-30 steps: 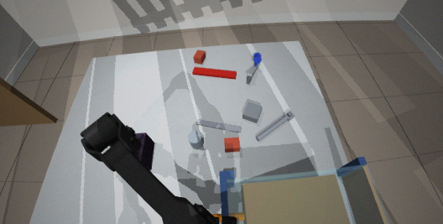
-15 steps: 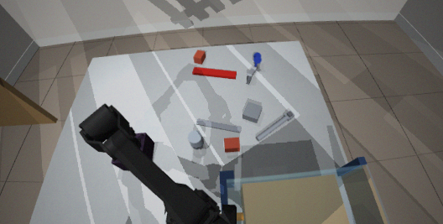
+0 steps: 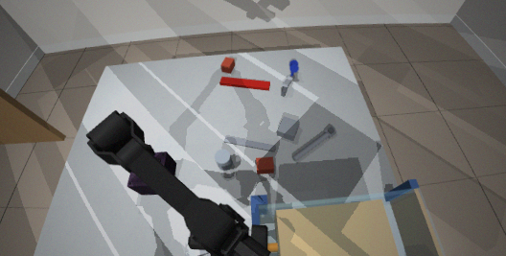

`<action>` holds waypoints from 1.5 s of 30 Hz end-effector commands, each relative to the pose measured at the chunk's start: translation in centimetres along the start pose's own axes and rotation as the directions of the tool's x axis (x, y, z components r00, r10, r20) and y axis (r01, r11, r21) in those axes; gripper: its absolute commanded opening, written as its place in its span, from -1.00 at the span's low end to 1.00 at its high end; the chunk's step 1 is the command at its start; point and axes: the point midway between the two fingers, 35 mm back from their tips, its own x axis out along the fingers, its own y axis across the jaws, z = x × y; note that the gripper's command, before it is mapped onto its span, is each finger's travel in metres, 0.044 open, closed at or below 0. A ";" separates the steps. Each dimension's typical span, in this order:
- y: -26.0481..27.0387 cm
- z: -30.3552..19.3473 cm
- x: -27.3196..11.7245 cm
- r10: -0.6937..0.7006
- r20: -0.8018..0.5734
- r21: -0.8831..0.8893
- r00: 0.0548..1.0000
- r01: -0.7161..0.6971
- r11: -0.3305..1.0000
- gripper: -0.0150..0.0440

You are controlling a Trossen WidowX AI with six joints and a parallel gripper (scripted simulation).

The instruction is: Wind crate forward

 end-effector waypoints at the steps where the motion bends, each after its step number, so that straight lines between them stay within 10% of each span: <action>1: -0.6 -2.1 0.0 -0.016 -0.036 -0.017 0.999 0.016 1.000 -0.49; 45: -5.9 -6.3 -0.2 -0.021 -0.040 -0.017 0.999 0.020 1.000 -0.49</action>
